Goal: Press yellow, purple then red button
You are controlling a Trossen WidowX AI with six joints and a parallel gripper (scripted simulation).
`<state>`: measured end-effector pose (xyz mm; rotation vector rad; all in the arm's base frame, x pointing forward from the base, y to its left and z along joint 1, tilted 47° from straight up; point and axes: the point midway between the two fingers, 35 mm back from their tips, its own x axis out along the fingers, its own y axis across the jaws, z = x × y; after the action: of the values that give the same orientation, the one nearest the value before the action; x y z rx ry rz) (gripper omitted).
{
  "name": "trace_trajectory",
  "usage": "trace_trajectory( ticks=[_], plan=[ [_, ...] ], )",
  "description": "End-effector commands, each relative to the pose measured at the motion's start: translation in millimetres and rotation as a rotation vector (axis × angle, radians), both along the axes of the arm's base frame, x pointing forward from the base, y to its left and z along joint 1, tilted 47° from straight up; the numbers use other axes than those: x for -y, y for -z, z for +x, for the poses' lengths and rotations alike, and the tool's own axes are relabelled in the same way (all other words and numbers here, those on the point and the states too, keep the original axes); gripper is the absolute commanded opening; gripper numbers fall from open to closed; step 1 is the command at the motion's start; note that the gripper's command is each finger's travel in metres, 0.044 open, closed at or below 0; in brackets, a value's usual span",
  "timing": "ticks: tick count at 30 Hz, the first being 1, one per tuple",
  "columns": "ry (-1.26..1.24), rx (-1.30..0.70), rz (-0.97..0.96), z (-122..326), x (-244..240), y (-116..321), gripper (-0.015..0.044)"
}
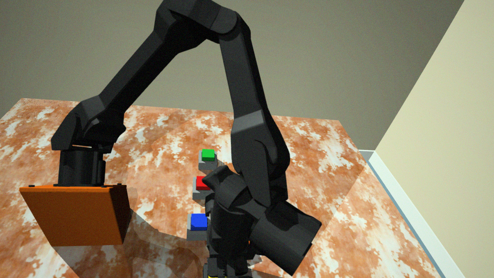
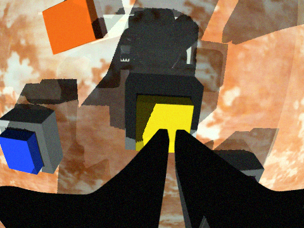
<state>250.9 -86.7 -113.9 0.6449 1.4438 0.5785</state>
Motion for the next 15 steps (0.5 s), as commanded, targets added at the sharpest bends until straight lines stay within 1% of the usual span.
trace_trajectory(
  ticks=[1, 15],
  plan=[
    [0.002, -0.015, 0.016, -4, -10, 7, 0.0020],
    [0.002, -0.015, 0.017, -4, -21, 17, 0.0020]
  ],
)
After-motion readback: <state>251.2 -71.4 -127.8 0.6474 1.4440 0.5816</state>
